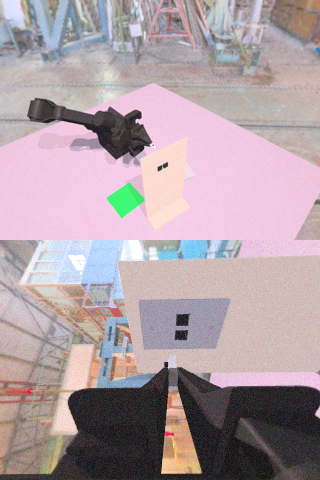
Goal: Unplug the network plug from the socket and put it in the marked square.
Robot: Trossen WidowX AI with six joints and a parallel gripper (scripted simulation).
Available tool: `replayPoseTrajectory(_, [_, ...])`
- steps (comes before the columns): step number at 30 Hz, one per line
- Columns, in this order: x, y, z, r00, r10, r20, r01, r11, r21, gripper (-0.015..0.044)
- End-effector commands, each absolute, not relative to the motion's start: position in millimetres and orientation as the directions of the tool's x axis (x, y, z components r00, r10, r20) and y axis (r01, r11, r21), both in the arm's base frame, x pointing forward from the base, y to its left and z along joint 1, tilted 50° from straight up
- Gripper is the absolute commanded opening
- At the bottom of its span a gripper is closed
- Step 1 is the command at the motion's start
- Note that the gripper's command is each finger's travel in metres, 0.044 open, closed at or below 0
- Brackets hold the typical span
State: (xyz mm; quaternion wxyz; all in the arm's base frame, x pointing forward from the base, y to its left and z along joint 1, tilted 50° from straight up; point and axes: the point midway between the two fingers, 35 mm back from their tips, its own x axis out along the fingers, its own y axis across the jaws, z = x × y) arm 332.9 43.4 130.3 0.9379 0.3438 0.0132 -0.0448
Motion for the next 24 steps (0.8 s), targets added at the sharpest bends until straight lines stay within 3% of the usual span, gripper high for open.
replayPoseTrajectory(1, [332.3,49.8,135.7,0.996,-0.077,-0.053,0.093,0.755,0.65,0.0])
replayPoseTrajectory(16, [321.1,74.4,153.7,0.995,-0.084,-0.056,0.1,0.753,0.651,0.0])
replayPoseTrajectory(24, [326.8,37.2,140.5,0.965,-0.234,-0.119,0.252,0.699,0.67,0.0])
